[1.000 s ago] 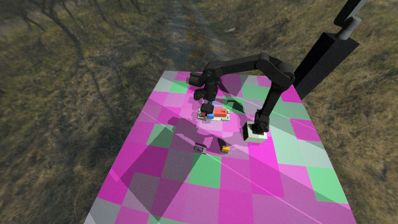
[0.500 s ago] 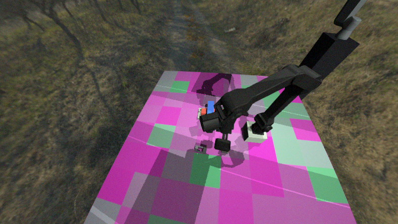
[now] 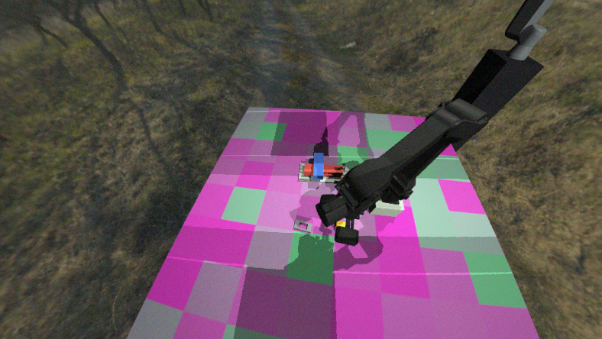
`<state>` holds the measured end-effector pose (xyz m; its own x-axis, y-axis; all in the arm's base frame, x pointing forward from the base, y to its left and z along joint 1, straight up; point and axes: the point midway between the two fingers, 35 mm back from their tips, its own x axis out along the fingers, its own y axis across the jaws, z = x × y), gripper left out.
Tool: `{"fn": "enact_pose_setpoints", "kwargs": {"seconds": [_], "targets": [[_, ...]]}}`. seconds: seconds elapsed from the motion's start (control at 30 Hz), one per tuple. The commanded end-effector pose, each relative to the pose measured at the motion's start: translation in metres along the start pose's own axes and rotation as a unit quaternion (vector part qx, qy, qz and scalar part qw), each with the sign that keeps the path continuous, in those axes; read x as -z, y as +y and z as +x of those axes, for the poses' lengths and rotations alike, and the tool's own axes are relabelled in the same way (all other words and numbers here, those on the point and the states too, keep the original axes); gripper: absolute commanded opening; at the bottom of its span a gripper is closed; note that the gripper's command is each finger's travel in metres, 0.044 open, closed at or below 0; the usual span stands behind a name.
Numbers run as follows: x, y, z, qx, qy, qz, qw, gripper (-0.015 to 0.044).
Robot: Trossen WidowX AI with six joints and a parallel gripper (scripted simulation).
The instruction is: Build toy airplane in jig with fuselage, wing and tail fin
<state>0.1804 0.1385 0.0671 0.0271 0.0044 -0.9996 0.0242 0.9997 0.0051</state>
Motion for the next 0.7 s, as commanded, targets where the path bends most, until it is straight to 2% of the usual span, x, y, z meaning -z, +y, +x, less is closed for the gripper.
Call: {"fn": "enact_pose_setpoints", "kwargs": {"seconds": [0.0, 0.67], "targets": [[0.004, 0.0, 0.02, -0.001, 0.003, 0.002, 1.0, 0.044], [0.003, 0.0, 0.05, -0.001, 0.003, 0.002, 1.0, 0.044]]}}
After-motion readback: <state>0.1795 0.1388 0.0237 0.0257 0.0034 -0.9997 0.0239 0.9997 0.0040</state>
